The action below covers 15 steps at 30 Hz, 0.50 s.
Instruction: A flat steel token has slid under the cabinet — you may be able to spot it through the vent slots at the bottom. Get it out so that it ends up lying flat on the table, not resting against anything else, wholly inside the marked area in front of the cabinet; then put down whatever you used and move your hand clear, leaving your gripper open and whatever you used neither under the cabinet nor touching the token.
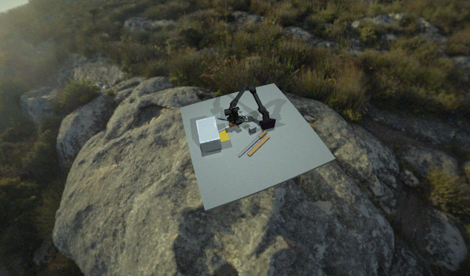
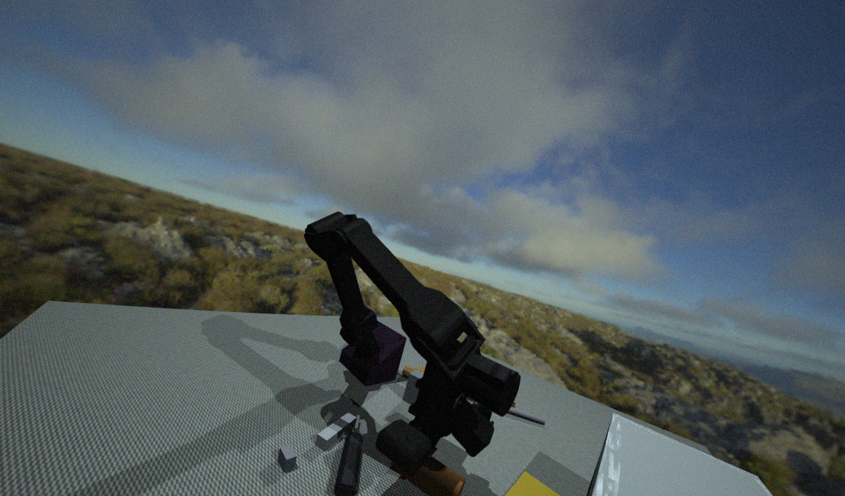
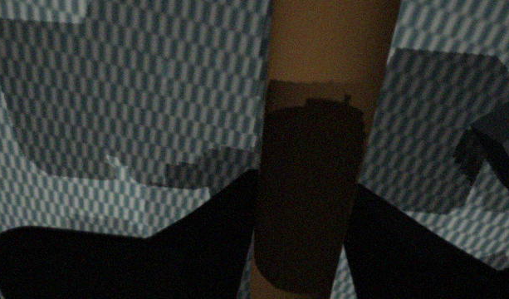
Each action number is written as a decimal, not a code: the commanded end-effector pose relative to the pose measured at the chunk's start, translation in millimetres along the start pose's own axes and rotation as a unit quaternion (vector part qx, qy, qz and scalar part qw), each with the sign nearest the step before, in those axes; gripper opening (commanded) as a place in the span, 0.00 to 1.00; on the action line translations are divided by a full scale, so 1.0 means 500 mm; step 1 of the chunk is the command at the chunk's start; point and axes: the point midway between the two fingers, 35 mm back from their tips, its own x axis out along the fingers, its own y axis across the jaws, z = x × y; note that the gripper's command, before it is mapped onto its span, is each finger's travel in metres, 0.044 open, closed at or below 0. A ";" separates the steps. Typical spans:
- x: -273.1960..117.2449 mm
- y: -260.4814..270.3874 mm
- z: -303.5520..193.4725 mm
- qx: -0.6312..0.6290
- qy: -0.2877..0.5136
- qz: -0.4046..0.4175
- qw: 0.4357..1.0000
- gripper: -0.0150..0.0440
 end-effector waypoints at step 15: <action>-0.001 0.000 0.045 0.003 0.000 -0.001 1.000 0.25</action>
